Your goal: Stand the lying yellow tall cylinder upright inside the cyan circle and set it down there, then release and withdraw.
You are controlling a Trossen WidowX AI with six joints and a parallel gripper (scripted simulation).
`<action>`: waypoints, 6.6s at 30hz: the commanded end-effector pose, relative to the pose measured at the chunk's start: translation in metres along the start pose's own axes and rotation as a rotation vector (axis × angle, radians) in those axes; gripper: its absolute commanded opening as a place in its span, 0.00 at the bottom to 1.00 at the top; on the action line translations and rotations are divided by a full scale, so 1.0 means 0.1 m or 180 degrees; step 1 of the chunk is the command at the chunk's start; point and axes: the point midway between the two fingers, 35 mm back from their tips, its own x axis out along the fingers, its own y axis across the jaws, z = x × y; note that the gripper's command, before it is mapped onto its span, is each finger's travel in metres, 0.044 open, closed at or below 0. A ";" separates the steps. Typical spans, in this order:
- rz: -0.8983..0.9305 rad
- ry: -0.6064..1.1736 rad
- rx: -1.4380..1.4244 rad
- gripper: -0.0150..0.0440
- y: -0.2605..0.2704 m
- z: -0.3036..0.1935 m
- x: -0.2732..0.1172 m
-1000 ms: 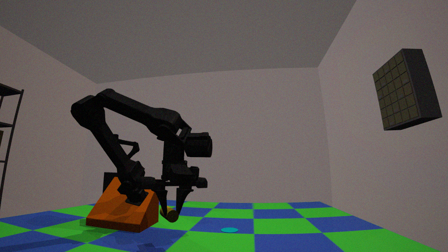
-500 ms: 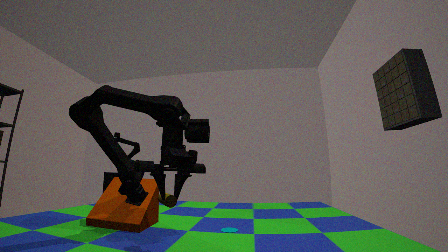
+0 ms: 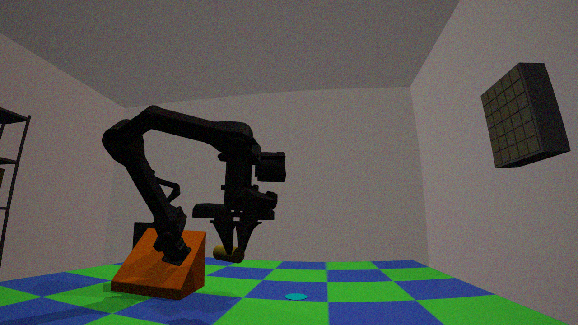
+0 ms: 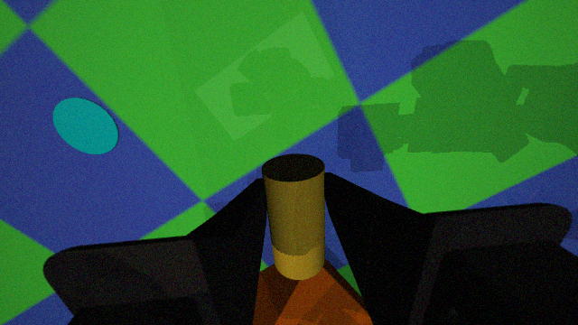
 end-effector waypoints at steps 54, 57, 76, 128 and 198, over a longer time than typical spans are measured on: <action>0.0042 -0.0035 -0.4299 0.43 1.62 0.22 -0.17; 0.0037 -0.0037 -0.4527 0.43 1.71 0.20 -0.17; 0.0139 -0.0022 -0.5317 0.43 2.03 0.10 -0.12; 0.1526 -0.0141 -0.5167 0.43 2.03 -0.03 0.15; 0.3046 -0.1168 -0.4813 0.43 2.03 -0.02 0.21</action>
